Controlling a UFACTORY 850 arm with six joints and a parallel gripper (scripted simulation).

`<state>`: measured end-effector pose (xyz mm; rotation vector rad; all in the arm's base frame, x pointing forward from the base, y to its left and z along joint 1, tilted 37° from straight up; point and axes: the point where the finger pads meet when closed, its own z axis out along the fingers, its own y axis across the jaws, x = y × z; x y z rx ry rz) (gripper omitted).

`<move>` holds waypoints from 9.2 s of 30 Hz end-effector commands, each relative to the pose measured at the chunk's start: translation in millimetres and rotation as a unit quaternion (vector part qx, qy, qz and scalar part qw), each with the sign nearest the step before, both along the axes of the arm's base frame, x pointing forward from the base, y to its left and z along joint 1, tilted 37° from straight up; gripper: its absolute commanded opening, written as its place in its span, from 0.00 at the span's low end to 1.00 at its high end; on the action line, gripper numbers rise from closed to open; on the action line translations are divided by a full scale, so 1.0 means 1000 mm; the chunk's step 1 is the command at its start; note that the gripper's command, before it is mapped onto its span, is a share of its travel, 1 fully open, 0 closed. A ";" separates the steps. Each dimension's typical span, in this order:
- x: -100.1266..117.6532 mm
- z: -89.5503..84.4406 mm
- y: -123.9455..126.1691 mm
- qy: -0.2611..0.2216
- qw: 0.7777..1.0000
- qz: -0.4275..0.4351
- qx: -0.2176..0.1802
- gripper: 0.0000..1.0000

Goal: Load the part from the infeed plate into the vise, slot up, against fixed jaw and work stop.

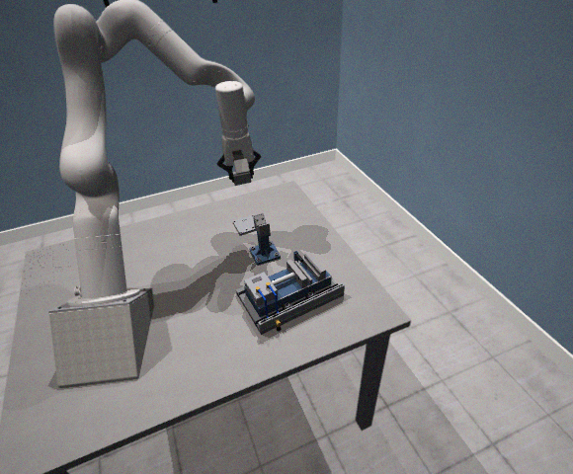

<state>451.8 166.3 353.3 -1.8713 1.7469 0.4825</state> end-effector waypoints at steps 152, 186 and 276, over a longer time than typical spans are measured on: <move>0.034 -0.086 -0.120 0.590 0.161 -0.786 0.095 0.00; 0.034 -0.093 -0.131 0.598 0.040 -0.795 0.096 0.00; 0.034 -0.092 -0.128 0.438 0.027 -0.891 0.118 0.00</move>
